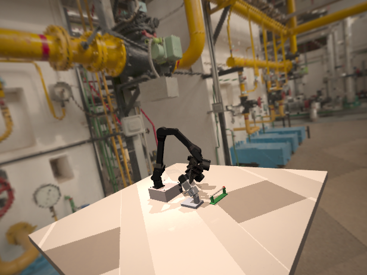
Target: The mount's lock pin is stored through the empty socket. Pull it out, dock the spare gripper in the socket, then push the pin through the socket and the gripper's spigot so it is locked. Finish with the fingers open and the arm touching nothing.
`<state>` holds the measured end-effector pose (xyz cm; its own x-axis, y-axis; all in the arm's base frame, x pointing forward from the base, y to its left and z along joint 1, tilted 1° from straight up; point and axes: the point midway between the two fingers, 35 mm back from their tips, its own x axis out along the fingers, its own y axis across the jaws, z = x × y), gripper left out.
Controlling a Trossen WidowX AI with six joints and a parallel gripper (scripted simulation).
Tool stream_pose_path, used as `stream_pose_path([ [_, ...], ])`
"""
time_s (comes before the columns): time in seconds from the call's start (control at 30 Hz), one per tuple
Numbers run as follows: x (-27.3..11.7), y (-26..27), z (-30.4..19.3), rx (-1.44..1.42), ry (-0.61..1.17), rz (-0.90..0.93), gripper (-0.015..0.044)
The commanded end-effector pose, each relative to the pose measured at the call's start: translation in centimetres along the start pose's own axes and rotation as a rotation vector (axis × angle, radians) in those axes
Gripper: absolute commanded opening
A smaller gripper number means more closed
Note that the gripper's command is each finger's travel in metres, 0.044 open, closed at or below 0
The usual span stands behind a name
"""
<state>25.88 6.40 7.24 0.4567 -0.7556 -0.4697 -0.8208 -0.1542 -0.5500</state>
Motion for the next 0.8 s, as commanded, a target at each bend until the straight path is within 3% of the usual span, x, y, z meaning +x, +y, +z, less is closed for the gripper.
stream_pose_path([
  [0.0,0.30,-0.17,0.38,-0.007,0.007,-0.012,0.0000],
  [0.5,0.30,-0.06,0.30,-0.006,0.007,-0.005,0.0000],
  [0.77,0.30,-0.06,0.30,-0.006,0.007,-0.005,0.0210],
])
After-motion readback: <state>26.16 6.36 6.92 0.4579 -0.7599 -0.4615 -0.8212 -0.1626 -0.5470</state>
